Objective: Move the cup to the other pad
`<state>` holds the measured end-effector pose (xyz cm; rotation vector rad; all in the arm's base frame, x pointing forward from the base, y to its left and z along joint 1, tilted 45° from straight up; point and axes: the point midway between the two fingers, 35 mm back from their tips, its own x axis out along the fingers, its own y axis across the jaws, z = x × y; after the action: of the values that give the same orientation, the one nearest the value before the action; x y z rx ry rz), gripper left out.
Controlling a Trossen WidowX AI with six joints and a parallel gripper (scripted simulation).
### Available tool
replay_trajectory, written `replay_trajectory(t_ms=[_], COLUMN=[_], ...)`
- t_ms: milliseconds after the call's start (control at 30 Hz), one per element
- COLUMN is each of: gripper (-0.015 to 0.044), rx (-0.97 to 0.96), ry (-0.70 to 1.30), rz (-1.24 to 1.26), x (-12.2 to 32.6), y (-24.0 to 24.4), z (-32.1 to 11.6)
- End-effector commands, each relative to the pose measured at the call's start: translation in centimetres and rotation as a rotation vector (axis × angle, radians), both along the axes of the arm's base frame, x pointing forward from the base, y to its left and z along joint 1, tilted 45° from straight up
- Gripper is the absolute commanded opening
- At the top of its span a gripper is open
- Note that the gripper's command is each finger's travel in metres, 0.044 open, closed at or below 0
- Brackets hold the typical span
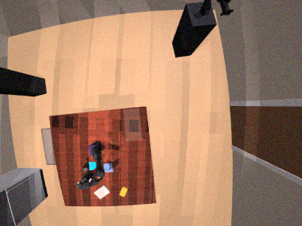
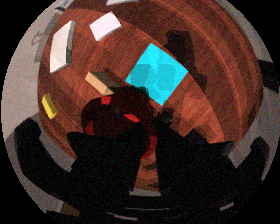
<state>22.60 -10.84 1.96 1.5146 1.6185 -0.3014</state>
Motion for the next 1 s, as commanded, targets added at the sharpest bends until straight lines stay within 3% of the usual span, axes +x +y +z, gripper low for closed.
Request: replay_trajectory(t_ms=[0, 967], gripper=[0.0, 0.0], rx=[-0.004, -0.008], ry=[-0.002, -0.002], rz=[0.004, 0.004], x=[-0.2, -1.8], y=[-0.9, -5.2], z=[-0.8, -5.1])
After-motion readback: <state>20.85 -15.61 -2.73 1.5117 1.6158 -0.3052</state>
